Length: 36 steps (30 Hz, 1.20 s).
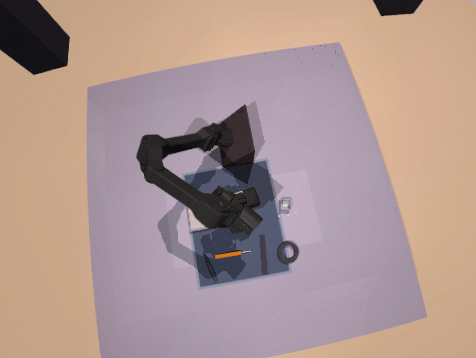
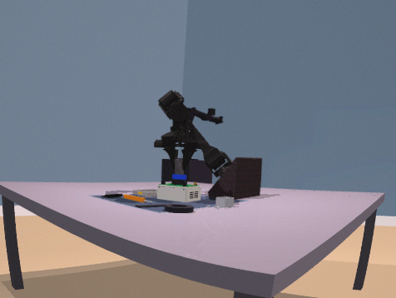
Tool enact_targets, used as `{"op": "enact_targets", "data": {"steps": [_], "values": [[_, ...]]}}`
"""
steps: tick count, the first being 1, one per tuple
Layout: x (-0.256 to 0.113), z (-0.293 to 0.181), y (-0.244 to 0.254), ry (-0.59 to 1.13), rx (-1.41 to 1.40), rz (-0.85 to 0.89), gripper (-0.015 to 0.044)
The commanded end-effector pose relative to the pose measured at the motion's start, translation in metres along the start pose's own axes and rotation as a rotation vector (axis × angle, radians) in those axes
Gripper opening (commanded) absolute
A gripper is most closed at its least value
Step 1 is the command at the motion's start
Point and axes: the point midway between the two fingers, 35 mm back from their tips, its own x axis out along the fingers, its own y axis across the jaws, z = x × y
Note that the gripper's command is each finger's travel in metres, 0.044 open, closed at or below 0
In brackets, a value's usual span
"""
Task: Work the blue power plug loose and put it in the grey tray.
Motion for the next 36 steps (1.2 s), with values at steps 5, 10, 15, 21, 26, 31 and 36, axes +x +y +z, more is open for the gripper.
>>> {"op": "enact_targets", "data": {"steps": [5,10,15,21,26,31,36], "values": [[-0.015,-0.001,0.008,-0.008,-0.006,-0.084,0.0],[-0.016,-0.001,0.002,-0.008,-0.006,-0.015,0.0],[-0.018,-0.001,-0.009,-0.007,-0.007,0.116,0.0],[-0.019,-0.001,-0.009,-0.007,-0.007,0.113,0.0],[-0.019,-0.001,0.002,-0.008,-0.006,-0.019,0.0],[-0.019,-0.001,0.011,-0.008,-0.006,-0.127,0.0],[-0.02,-0.001,0.009,-0.008,-0.006,-0.098,0.0]]}}
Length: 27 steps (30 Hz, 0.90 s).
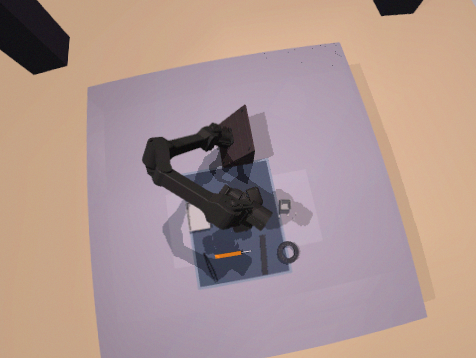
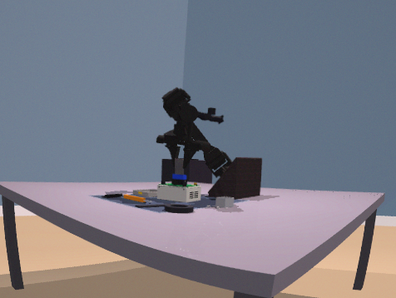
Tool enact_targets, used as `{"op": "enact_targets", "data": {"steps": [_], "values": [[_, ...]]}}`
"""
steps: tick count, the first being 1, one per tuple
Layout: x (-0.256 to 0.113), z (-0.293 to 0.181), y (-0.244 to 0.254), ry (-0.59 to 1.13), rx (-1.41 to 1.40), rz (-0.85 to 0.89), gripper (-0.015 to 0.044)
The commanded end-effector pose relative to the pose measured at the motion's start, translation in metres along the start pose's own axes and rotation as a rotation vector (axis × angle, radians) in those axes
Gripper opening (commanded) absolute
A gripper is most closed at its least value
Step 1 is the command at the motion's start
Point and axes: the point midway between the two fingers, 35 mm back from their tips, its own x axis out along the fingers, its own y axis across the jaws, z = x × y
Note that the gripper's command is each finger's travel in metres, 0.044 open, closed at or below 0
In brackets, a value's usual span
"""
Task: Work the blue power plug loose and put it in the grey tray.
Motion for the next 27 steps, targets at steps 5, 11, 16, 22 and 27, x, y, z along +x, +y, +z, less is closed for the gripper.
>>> {"op": "enact_targets", "data": {"steps": [5,11,16,22,27], "values": [[-0.014,0.0,-0.008,-0.026,-0.018,0.15,0.0],[-0.015,0.0,-0.017,-0.024,-0.02,0.254,0.0],[-0.017,0.0,-0.011,-0.026,-0.019,0.186,0.0],[-0.019,-0.001,0.003,-0.027,-0.017,0.021,0.0],[-0.02,-0.001,0.006,-0.027,-0.016,-0.017,0.0]]}}
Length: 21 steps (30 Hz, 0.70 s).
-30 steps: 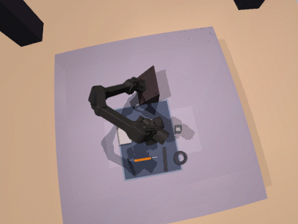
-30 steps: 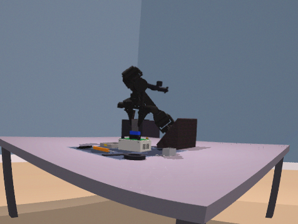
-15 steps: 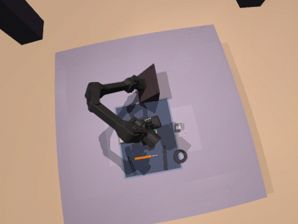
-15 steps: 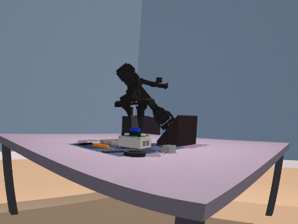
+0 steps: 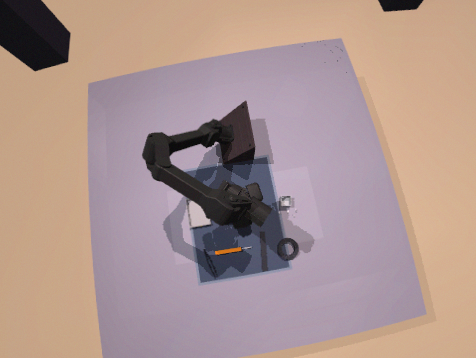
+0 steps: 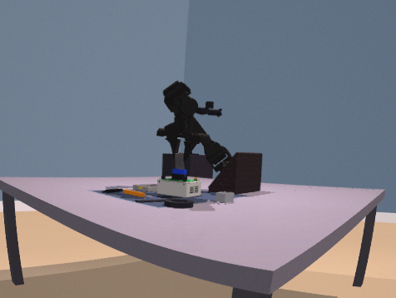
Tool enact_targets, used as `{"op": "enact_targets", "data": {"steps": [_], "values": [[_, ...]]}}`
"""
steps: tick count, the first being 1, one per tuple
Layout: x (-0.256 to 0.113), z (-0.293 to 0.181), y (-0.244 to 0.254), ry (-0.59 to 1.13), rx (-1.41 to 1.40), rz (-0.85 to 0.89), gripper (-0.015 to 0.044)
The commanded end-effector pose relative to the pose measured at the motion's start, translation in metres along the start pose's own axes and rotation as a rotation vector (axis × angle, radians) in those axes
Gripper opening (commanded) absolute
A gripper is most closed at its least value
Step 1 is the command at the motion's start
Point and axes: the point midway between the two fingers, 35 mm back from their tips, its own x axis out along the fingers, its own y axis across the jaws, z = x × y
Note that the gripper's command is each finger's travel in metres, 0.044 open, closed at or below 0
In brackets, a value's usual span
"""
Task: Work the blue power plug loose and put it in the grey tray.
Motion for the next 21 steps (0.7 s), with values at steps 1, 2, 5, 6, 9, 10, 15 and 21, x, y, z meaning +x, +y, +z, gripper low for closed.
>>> {"op": "enact_targets", "data": {"steps": [1,2,5,6,9,10,15,21], "values": [[-0.014,0.0,0.006,-0.027,-0.012,-0.017,0.0],[-0.014,0.0,0.005,-0.027,-0.012,0.0,0.0],[-0.014,0.0,-0.002,-0.026,-0.013,0.074,0.0],[-0.013,0.0,-0.004,-0.026,-0.014,0.104,0.0],[-0.015,0.0,-0.012,-0.025,-0.015,0.187,0.0],[-0.014,0.001,-0.013,-0.025,-0.015,0.209,0.0],[-0.016,0.0,-0.016,-0.024,-0.015,0.236,0.0],[-0.018,0.0,-0.005,-0.026,-0.014,0.106,0.0]]}}
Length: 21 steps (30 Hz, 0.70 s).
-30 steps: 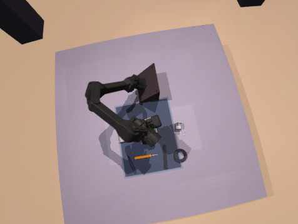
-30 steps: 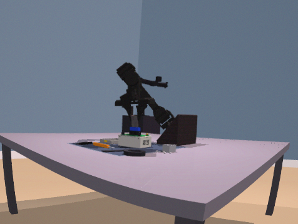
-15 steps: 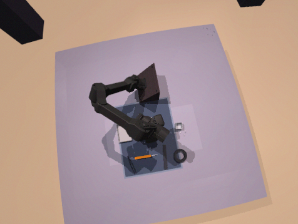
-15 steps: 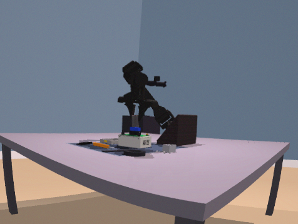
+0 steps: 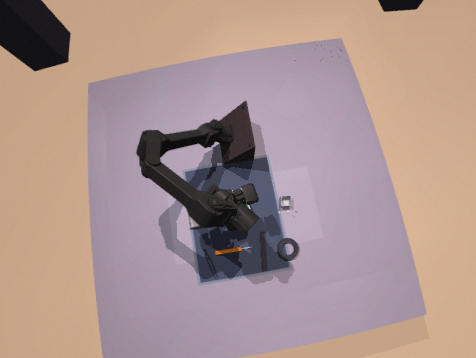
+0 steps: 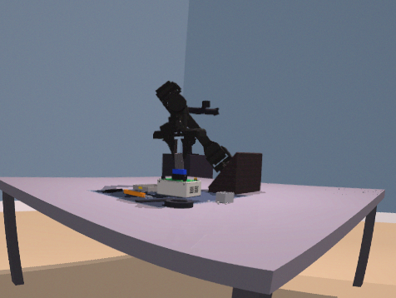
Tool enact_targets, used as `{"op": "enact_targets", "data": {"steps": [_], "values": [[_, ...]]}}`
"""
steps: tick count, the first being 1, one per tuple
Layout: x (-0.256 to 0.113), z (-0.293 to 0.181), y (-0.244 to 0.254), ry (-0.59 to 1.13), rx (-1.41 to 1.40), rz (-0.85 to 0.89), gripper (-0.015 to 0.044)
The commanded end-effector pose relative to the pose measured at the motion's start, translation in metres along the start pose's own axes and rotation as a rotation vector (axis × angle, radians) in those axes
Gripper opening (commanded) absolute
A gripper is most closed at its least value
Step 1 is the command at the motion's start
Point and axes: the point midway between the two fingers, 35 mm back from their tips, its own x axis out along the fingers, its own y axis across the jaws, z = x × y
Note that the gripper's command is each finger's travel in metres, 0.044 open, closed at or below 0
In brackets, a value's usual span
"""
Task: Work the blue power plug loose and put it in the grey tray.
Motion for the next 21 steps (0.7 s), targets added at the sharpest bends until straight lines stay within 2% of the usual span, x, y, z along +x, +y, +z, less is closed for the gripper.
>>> {"op": "enact_targets", "data": {"steps": [1,11,19,21], "values": [[-0.014,0.0,0.006,-0.032,-0.003,-0.06,0.0],[-0.022,0.0,0.006,-0.032,-0.003,-0.06,0.0],[0.005,0.001,0.004,-0.033,-0.003,-0.061,0.0],[0.005,0.001,0.004,-0.033,-0.003,-0.061,0.0053]]}}
